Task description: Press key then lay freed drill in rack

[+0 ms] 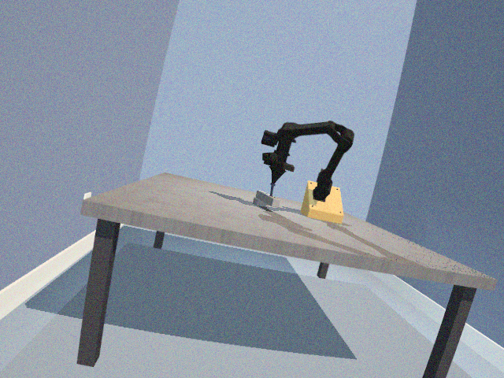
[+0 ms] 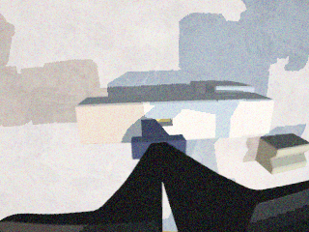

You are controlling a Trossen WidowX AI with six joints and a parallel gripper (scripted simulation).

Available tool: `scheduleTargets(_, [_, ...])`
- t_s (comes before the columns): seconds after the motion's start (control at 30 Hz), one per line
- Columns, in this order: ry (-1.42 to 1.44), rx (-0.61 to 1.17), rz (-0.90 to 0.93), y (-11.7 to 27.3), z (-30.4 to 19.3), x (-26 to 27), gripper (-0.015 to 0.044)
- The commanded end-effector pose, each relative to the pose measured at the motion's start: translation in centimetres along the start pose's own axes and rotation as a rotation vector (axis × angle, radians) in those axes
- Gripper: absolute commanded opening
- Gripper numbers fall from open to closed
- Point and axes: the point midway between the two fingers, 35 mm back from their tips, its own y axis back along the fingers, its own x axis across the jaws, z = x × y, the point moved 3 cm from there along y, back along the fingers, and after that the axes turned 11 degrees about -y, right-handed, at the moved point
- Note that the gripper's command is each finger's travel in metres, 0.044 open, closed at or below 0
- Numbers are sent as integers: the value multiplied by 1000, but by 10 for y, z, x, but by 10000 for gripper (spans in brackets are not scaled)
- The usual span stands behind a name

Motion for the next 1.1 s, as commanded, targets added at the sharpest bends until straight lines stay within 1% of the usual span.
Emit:
scheduleTargets(0.0, [-12,43,9,-14,-8,-1,0])
scheduleTargets(0.77, [-12,43,9,-27,-10,-1,0])
scheduleTargets(0.9, [-12,43,6,-8,-5,-2,105])
scheduleTargets(1.07, [-13,44,5,39,1,-2,236])
